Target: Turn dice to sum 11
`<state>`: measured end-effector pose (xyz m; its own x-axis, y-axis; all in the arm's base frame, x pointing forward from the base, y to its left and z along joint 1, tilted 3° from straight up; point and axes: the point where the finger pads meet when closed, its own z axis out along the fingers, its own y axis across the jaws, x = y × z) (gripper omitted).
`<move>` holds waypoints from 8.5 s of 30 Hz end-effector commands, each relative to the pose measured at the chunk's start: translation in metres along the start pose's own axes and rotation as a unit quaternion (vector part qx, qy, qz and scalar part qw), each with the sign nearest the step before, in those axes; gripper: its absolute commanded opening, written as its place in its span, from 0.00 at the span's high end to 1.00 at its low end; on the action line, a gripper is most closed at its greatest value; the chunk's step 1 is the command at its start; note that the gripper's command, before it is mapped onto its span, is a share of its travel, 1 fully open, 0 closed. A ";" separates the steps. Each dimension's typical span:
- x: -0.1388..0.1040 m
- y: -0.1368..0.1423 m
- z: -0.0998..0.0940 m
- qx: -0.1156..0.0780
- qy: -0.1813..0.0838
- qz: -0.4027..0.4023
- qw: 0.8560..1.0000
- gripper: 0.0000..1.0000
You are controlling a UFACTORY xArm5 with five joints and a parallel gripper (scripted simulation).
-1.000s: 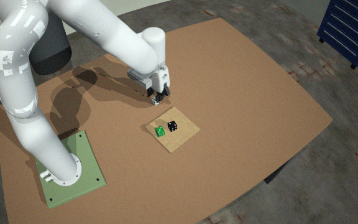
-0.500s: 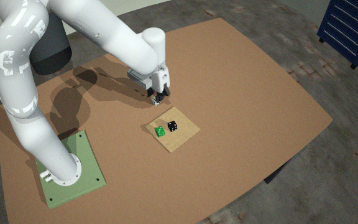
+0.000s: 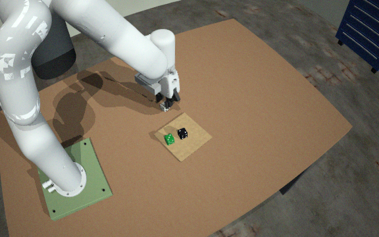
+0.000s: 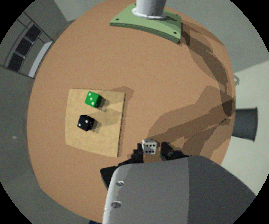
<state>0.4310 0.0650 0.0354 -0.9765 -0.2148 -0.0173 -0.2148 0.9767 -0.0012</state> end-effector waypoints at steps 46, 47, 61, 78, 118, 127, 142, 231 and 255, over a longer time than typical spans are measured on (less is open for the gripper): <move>-0.003 -0.001 -0.001 0.000 -0.002 0.000 1.000 0.58; -0.003 -0.001 -0.001 0.000 -0.002 0.000 1.000 0.58; -0.003 -0.001 -0.001 0.000 -0.002 0.000 1.000 0.58; -0.003 -0.002 0.017 0.000 -0.002 0.000 1.000 0.58; -0.003 -0.002 0.028 0.000 -0.002 0.000 1.000 0.58; -0.003 -0.002 0.028 0.000 -0.002 0.000 1.000 0.58; -0.003 -0.002 0.028 0.000 -0.002 0.000 1.000 0.79; 0.004 -0.143 -0.073 0.004 -0.007 0.191 0.982 0.79; 0.003 -0.146 0.008 0.004 -0.008 0.191 0.982 0.79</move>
<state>0.4554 -0.0777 0.0349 -0.9855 0.1678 -0.0261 0.1678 0.9858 0.0000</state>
